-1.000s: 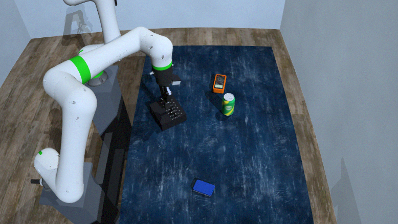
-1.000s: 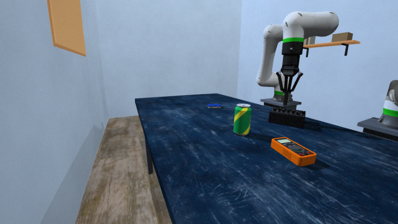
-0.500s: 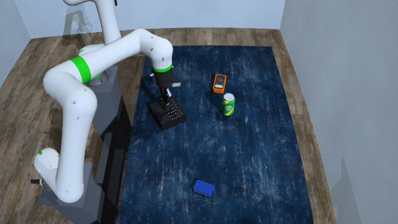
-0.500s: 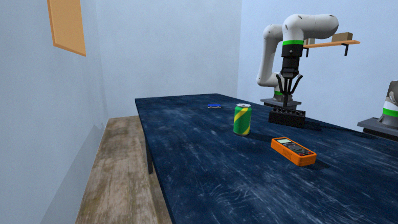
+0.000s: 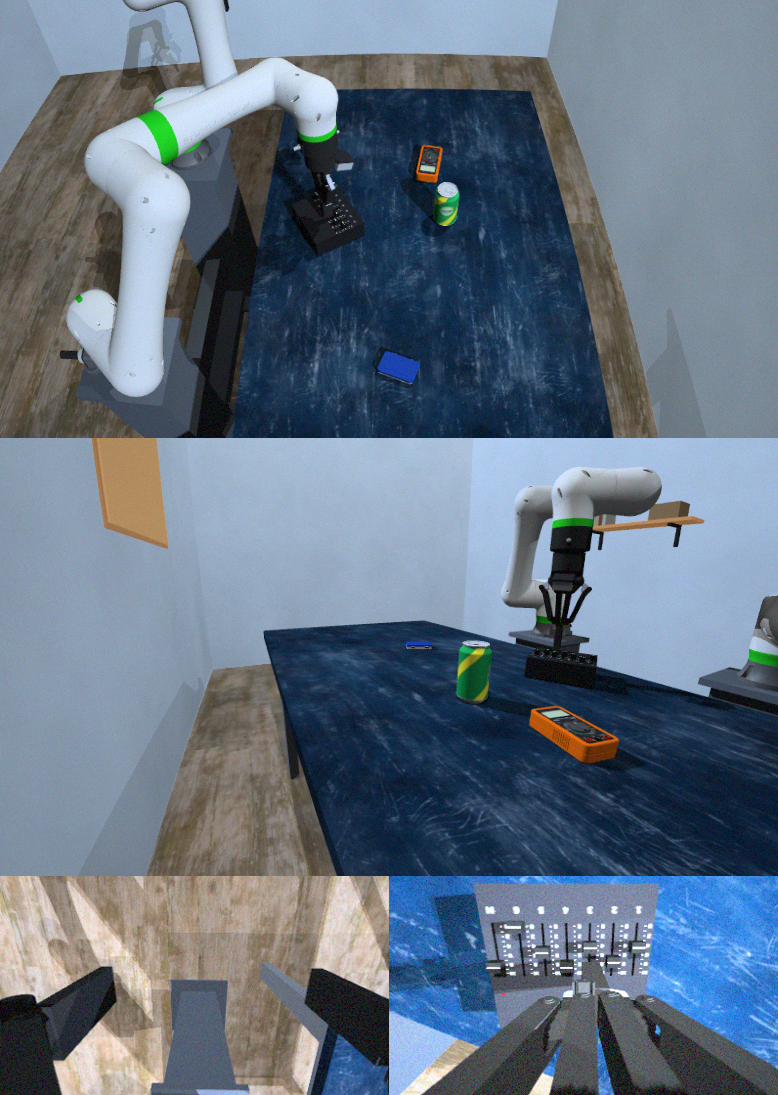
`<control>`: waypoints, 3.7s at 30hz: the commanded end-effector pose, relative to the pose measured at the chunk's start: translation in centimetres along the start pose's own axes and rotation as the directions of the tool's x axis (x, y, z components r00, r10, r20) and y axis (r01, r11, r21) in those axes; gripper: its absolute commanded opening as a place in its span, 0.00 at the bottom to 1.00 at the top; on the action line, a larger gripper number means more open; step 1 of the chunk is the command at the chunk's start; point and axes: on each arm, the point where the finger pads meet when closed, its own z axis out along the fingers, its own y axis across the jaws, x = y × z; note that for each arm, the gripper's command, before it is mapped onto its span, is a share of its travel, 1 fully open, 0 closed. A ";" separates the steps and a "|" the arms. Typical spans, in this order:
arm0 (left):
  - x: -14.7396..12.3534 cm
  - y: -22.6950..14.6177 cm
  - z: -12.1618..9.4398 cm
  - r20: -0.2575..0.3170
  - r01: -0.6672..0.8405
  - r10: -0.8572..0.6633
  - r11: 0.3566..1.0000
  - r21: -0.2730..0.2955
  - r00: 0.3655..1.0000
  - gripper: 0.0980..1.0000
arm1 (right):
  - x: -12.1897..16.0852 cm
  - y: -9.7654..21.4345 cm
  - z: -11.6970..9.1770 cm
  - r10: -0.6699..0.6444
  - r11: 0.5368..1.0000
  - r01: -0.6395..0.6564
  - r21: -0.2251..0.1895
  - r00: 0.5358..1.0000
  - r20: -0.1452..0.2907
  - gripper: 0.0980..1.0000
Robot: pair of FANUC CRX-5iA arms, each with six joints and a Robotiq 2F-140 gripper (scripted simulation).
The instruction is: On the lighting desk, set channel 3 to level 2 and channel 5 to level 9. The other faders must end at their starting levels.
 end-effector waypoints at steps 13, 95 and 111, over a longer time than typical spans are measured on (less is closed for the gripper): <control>0.0 0.0 -0.1 -0.002 0.000 0.000 1.000 0.000 1.000 1.00 | 0.1 0.0 -0.1 0.000 1.000 0.000 0.000 1.000 -0.002 0.00; 0.0 0.0 -0.1 -0.002 0.000 0.000 1.000 0.000 1.000 1.00 | 0.9 0.0 1.1 0.000 1.000 0.000 0.000 1.000 -0.002 0.00; 0.0 0.0 -0.1 -0.002 0.000 0.000 1.000 0.000 1.000 1.00 | 1.5 0.0 1.1 0.000 1.000 0.000 0.000 1.000 -0.002 0.00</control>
